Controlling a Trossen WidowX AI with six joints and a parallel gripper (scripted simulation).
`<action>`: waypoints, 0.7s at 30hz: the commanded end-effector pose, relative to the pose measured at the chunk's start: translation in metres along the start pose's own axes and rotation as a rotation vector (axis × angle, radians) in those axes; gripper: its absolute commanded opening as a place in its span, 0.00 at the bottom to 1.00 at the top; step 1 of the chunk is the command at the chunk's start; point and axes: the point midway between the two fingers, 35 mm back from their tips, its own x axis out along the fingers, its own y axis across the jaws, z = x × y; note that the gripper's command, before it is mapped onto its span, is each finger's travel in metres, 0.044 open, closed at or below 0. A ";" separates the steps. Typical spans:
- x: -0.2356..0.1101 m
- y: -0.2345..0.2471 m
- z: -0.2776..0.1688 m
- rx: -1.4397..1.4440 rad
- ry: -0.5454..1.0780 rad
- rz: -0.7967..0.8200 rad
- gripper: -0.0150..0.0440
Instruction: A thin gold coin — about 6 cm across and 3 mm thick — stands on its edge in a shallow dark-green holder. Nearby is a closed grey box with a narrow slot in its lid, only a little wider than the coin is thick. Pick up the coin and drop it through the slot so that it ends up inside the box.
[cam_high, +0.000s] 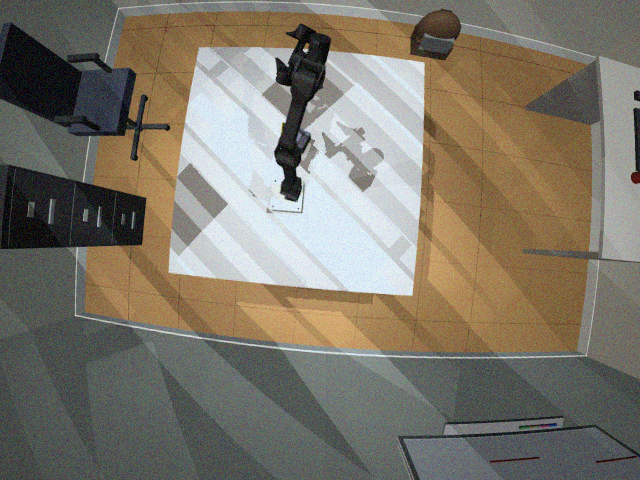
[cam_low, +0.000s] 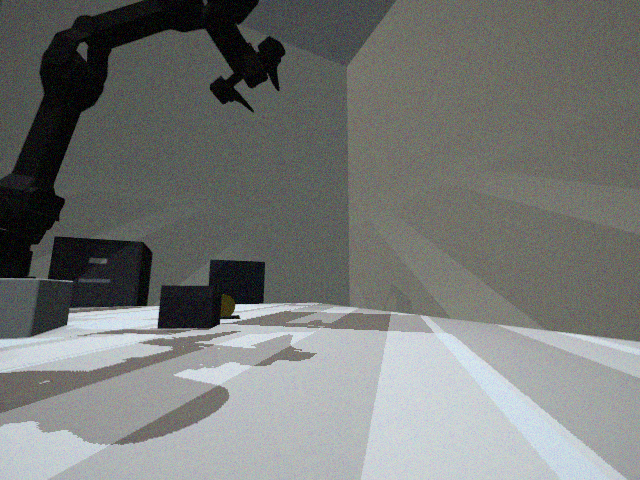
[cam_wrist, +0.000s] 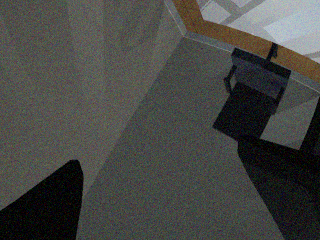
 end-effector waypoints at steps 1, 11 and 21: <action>0.002 -0.001 0.001 -0.001 -0.003 -0.002 0.89; 0.077 -0.055 0.070 -0.262 -0.183 -0.203 0.53; 0.139 -0.172 0.151 -0.767 -0.280 -0.692 0.53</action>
